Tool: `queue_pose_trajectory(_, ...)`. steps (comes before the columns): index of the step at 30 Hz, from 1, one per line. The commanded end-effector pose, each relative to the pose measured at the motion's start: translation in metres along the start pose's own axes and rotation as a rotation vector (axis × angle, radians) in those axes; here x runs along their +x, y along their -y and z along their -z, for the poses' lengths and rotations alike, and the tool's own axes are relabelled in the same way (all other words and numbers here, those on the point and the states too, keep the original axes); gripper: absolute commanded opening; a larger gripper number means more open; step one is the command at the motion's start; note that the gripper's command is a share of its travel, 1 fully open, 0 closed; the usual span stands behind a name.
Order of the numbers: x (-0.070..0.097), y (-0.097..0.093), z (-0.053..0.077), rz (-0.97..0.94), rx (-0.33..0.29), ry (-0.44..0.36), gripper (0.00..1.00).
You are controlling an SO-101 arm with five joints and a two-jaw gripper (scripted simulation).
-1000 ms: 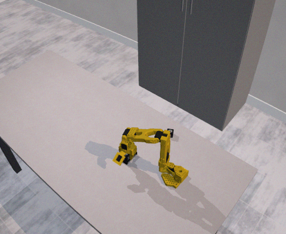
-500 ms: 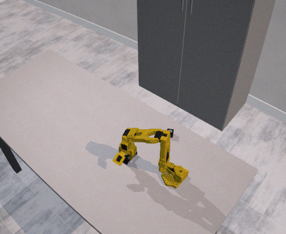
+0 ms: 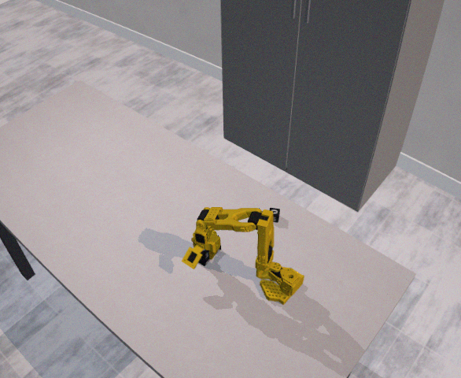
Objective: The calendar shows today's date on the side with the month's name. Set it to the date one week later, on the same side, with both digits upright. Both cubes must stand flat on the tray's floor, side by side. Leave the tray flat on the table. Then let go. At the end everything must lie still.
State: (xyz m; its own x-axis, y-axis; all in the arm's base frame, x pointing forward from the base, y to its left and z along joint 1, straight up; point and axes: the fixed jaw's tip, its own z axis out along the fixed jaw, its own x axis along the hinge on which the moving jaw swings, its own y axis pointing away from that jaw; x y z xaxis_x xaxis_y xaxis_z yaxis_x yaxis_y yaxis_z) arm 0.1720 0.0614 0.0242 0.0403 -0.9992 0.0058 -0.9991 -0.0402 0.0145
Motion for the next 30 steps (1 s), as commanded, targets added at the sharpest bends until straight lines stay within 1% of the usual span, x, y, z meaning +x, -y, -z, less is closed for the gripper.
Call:
queue_pose_trajectory(1, -0.0026, 0.0072, 0.0055, -0.002, 0.037, 0.013, 0.28)
queue_pose_trajectory(12, -0.0026, 0.0119, 0.0055, -0.002, 0.037, 0.013, 0.2)
queue_pose_trajectory(22, -0.0025, 0.0139, 0.0055, -0.002, 0.037, 0.013, 0.16)
queue_pose_trajectory(30, -0.0025, 0.0142, 0.0055, -0.002, 0.037, 0.013, 0.16)
